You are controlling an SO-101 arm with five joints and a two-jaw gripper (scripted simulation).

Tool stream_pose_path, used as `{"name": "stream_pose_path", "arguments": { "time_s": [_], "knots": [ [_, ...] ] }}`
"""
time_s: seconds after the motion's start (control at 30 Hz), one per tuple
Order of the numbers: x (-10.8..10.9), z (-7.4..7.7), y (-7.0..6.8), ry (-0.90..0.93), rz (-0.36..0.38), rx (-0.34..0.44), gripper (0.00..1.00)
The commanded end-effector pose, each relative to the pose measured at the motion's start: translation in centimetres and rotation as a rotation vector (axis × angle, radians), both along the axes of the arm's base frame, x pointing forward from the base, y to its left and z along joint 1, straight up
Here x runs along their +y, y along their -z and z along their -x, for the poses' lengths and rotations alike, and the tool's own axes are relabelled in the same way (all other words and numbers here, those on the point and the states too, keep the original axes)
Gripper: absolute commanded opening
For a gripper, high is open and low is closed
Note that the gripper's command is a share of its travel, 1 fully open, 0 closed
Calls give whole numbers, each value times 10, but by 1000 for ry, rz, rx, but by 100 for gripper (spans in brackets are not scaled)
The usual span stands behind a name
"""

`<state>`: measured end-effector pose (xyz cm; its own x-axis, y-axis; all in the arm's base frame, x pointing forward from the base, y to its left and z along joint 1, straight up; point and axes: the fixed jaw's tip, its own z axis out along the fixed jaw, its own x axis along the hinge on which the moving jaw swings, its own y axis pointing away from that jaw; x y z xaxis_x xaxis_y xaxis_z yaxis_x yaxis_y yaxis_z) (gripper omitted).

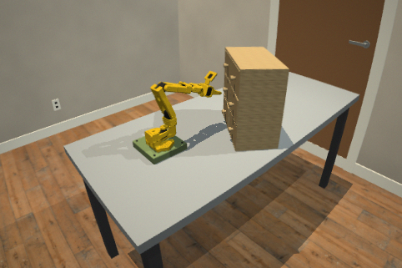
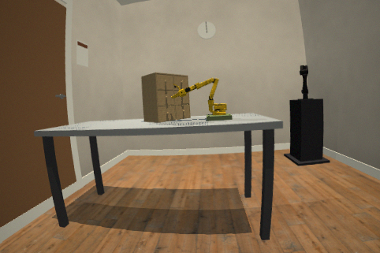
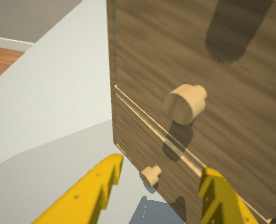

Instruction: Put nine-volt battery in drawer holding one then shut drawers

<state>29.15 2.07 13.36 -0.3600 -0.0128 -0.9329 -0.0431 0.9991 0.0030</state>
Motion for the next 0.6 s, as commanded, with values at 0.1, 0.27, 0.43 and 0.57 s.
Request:
{"name": "stream_pose_path", "arguments": {
  "time_s": [0.1, 0.27, 0.43, 0.57],
  "knots": [
    [10, 13, -2, -43, 9, -19, 21],
    [10, 13, -2, -43, 9, -19, 21],
    [10, 13, -2, -43, 9, -19, 21],
    [9, 21, 2, -43, 16, 44, 21]
  ]
}}
